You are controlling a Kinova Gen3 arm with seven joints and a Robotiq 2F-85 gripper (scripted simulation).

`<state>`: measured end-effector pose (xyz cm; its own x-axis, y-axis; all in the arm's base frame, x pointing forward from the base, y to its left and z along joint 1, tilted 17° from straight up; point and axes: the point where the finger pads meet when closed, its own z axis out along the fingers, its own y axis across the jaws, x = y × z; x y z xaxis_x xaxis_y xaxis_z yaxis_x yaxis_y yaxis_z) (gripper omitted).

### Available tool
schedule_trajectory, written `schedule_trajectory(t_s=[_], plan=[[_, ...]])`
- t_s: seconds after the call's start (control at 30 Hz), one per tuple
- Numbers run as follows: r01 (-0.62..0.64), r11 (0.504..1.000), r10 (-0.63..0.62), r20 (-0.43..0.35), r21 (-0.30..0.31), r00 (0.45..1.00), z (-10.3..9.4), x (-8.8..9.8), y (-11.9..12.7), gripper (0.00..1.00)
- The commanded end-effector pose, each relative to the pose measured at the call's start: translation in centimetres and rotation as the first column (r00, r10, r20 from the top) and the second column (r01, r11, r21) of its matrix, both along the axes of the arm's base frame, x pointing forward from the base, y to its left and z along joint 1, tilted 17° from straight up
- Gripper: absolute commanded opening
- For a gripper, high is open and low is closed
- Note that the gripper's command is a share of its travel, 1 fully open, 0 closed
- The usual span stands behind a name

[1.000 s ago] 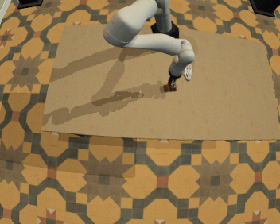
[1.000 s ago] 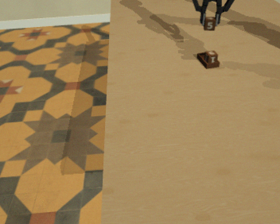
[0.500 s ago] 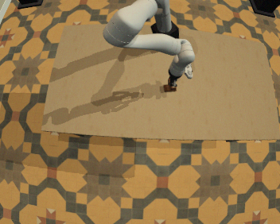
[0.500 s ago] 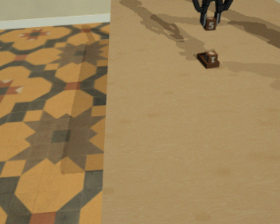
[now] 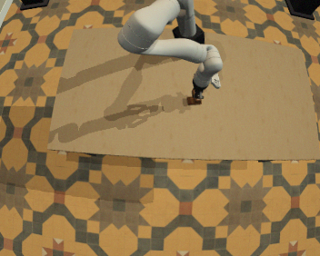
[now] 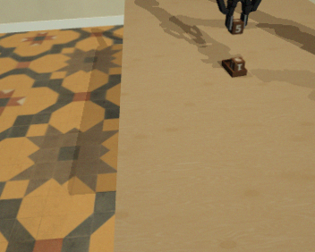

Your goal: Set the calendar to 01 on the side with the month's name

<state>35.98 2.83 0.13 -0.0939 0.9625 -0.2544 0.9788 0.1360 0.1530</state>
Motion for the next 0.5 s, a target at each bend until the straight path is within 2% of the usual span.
schedule_trajectory(t_s=[0.0, 0.47], plan=[[-0.014, 1.0, 0.014, -0.005, -0.005, 1.0, 0.06, -0.03, -0.02, 0.28], [-0.026, 1.0, 0.026, -0.008, -0.007, 1.0, 0.06, -0.03, -0.02, 0.28]])
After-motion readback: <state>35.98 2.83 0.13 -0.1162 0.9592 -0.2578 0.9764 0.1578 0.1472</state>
